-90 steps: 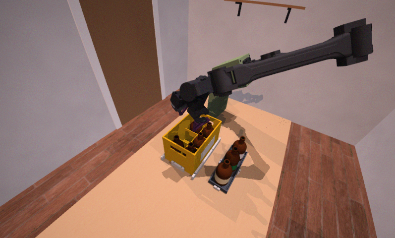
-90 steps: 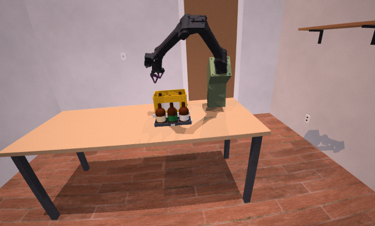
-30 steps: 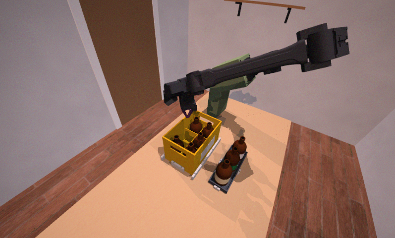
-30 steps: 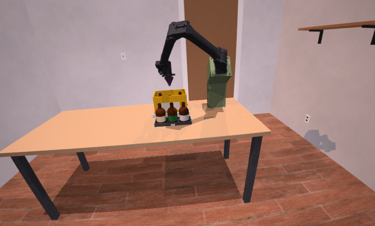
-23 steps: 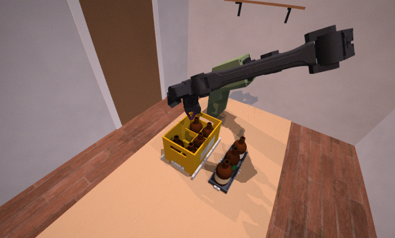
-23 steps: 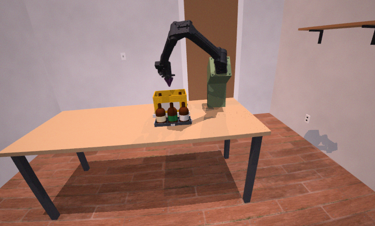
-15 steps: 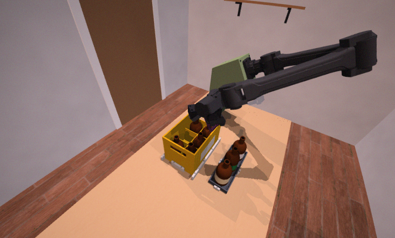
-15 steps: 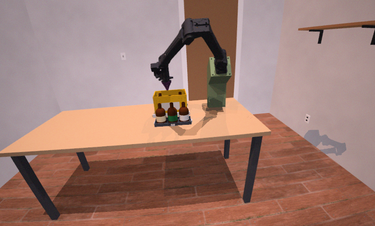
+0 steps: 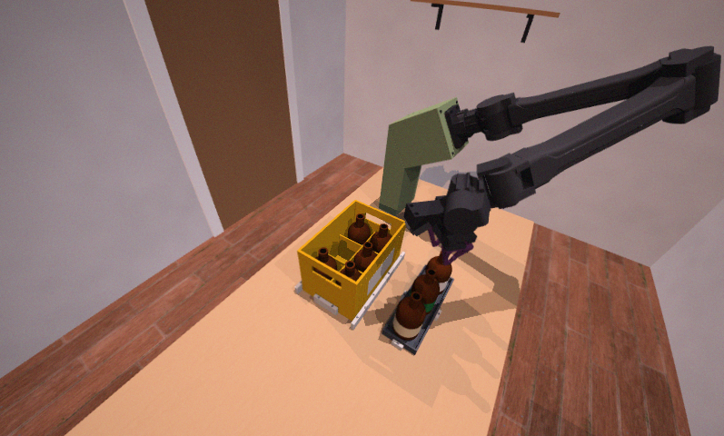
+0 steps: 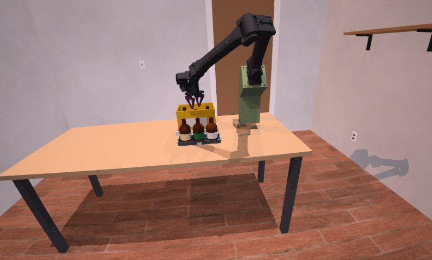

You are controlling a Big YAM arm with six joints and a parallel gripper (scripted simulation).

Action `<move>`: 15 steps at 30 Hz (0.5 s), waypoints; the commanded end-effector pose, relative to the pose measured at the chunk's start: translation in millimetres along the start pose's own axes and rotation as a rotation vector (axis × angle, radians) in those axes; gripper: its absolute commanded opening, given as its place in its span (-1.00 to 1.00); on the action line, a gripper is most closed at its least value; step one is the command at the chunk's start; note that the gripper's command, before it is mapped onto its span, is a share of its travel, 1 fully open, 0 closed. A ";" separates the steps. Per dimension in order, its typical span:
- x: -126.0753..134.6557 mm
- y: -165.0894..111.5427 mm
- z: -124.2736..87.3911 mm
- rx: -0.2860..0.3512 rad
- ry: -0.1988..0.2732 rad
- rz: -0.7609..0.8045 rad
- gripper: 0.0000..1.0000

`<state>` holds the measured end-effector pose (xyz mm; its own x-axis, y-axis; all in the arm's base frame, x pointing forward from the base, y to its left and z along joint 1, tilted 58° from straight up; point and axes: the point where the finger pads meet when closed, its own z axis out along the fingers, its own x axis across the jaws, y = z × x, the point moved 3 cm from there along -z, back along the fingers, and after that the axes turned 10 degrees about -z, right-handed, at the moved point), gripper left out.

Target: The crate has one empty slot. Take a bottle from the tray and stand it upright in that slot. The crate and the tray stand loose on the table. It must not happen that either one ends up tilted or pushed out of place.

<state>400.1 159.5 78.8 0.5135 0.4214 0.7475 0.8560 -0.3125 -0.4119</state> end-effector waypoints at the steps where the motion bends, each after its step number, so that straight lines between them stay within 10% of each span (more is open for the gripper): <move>1: -12.1 -3.6 13.4 0.022 -0.016 0.062 0.21; 15: -6.2 -0.1 2.2 0.001 0.000 0.060 0.21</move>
<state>395.6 161.6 69.7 0.5557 0.4128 0.7216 0.8300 -0.3249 -0.4533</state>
